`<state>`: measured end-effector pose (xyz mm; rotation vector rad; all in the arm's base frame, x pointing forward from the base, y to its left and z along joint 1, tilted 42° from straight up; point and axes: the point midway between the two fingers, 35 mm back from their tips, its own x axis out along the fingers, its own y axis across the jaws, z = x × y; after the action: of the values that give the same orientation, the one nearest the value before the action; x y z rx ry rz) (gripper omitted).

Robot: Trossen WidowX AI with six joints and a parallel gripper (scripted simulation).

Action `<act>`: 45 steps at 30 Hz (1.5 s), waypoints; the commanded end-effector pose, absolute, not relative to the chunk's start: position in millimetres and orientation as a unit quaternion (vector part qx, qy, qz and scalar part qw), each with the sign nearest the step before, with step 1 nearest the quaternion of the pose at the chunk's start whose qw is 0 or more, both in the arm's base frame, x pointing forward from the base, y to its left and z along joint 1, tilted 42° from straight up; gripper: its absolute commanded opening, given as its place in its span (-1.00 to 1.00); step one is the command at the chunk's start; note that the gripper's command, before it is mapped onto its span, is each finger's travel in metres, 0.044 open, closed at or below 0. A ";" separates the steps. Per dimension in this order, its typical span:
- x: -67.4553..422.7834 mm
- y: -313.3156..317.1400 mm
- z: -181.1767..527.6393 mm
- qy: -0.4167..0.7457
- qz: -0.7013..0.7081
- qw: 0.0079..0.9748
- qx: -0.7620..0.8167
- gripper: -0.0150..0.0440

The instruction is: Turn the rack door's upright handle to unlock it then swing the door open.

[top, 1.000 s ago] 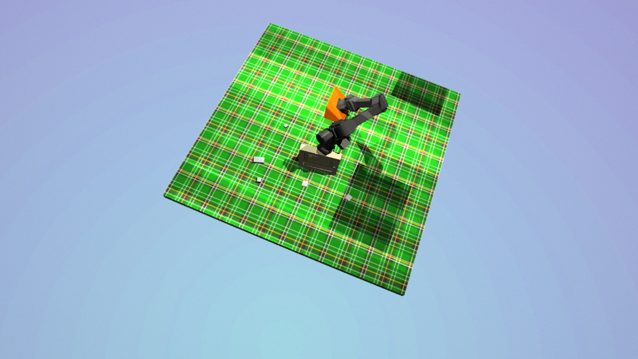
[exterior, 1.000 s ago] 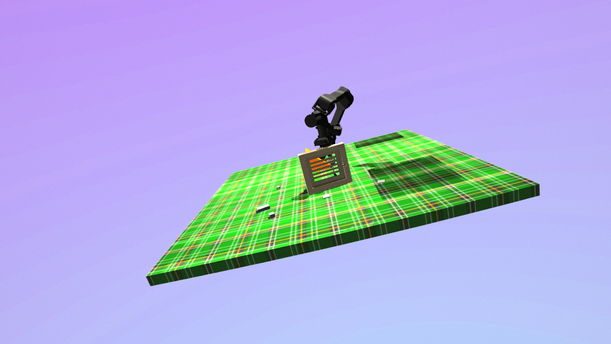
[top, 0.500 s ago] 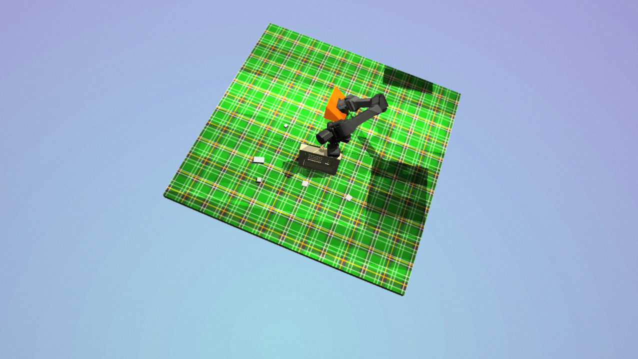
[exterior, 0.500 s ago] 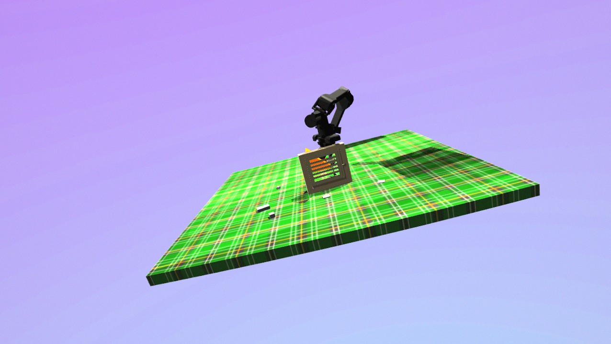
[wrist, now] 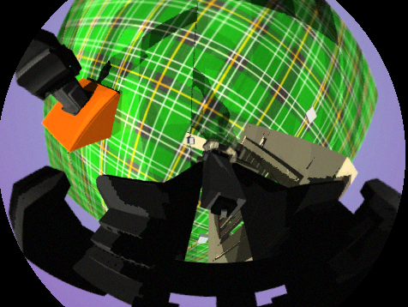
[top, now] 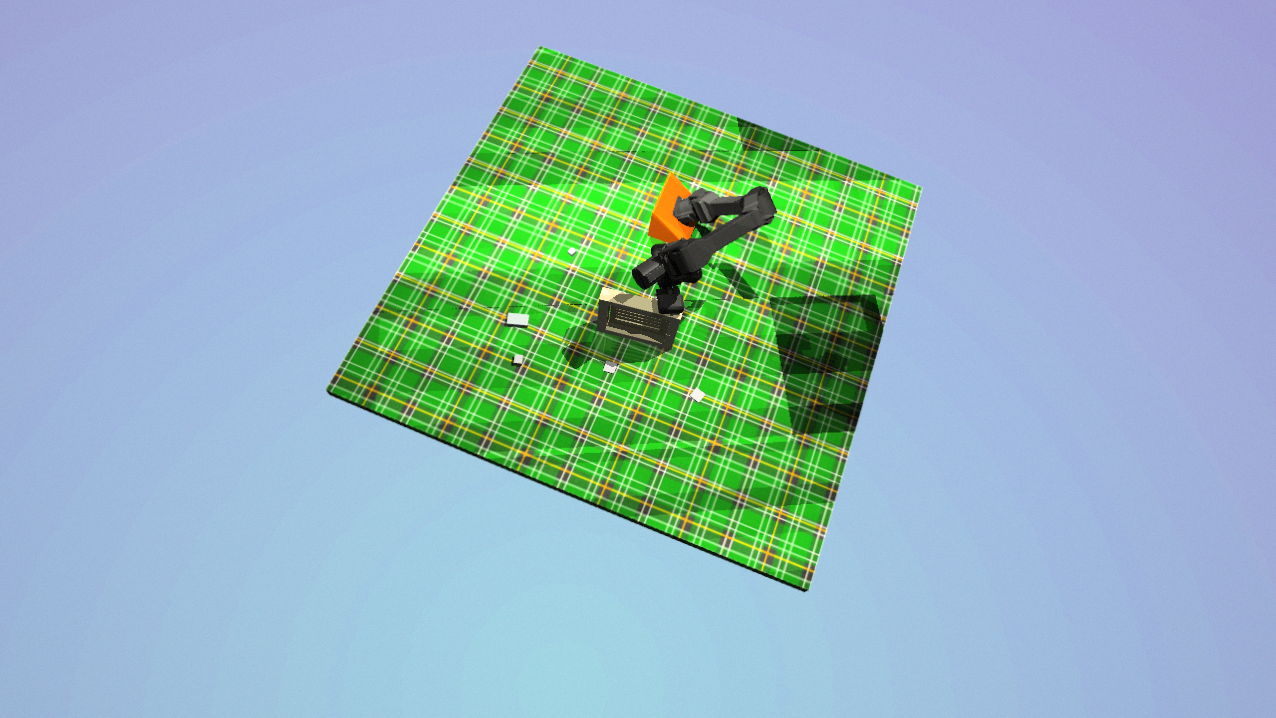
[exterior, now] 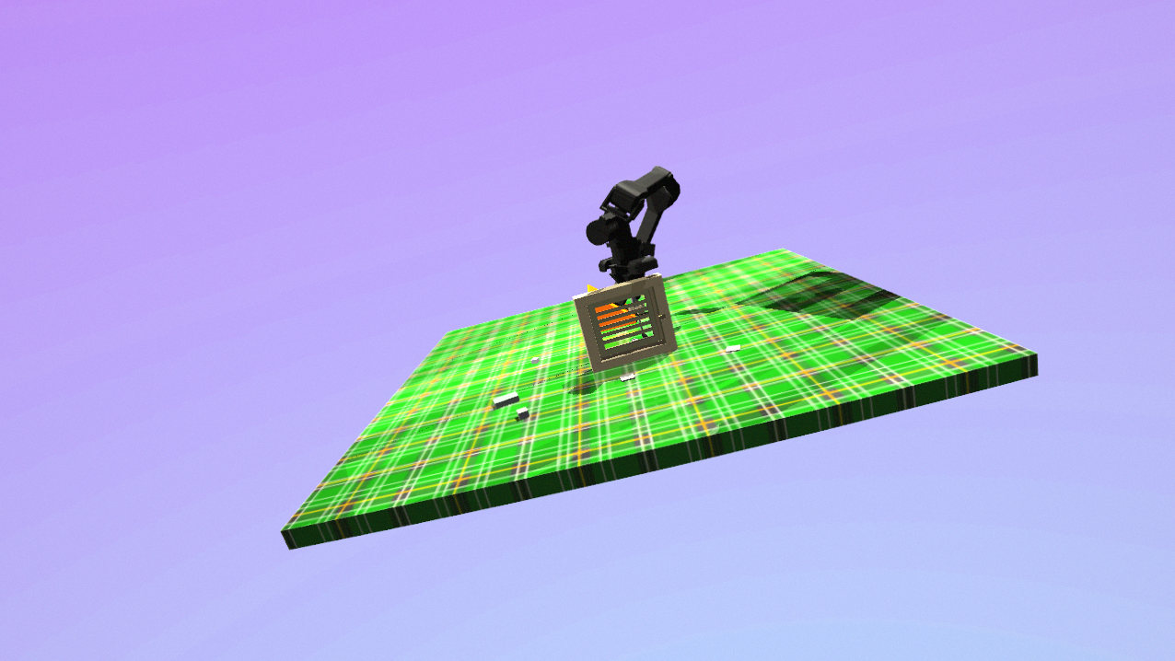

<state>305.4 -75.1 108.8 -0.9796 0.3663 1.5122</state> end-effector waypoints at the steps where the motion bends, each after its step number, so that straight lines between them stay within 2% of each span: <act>1: 306.2 -75.7 107.6 0.155 0.654 0.604 -0.428 0.27; 4: 306.2 -75.7 107.6 0.155 0.654 0.604 -0.428 0.48; 25: 306.1 -75.8 107.6 0.441 0.507 0.734 -0.099 0.48; 35: 305.7 -76.3 107.0 0.554 0.383 0.735 0.082 0.48; 45: 305.8 -76.1 107.1 0.631 0.236 0.692 0.260 0.48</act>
<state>305.6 -75.7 107.8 0.4529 1.3521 0.6342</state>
